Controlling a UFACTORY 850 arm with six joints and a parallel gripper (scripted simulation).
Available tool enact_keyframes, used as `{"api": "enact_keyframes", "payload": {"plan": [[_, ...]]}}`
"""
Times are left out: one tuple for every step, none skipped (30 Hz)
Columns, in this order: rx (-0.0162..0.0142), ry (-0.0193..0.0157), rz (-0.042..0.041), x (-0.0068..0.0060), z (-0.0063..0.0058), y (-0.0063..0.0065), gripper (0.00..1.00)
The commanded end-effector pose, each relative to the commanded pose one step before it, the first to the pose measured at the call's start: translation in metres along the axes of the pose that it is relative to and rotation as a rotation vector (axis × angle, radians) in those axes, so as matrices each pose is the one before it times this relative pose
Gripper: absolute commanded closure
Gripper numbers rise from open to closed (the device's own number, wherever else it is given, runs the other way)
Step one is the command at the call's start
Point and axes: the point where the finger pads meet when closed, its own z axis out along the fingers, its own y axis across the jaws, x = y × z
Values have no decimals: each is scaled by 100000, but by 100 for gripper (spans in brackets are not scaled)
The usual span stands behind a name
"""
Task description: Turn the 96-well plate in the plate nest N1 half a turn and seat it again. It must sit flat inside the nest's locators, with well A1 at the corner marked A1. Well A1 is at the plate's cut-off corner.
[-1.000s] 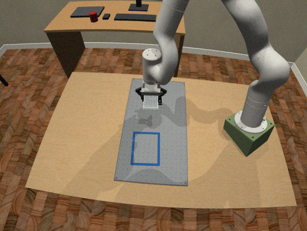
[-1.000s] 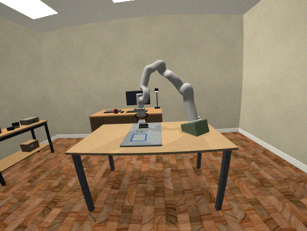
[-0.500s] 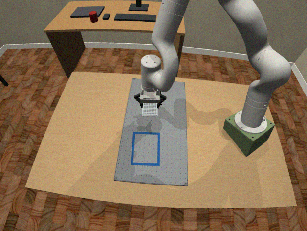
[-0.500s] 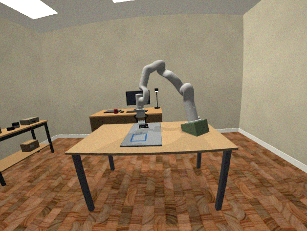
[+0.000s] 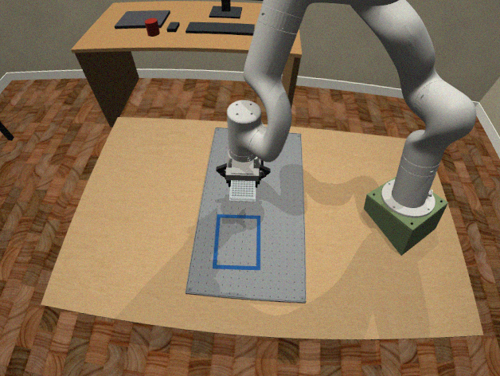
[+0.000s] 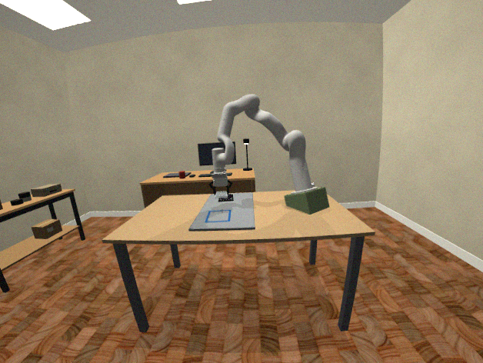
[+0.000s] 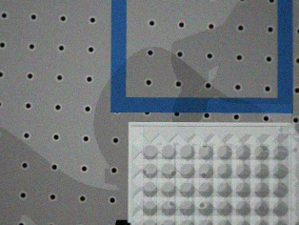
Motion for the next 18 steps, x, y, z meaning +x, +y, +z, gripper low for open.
{"api": "enact_keyframes", "payload": {"plan": [[-187, -10, -1, 1218, -15, 161, 100], [0, 1, 0, 333, 11, 23, 100], [0, 1, 0, 333, 11, 23, 100], [0, 1, 0, 333, 11, 23, 100], [0, 1, 0, 333, 11, 23, 100], [0, 1, 0, 333, 11, 23, 100], [0, 1, 0, 333, 11, 23, 100], [0, 1, 0, 333, 11, 23, 100], [0, 1, 0, 333, 11, 23, 100], [0, 1, 0, 333, 11, 23, 100], [0, 1, 0, 333, 11, 23, 100], [0, 0, 0, 0, 0, 0, 100], [0, 0, 0, 0, 0, 0, 100], [0, 1, 0, 333, 11, 24, 100], [0, 1, 0, 333, 11, 23, 100], [0, 1, 0, 333, 11, 23, 100], [0, 1, 0, 333, 11, 23, 100], [0, 1, 0, 333, 11, 23, 100]]}}
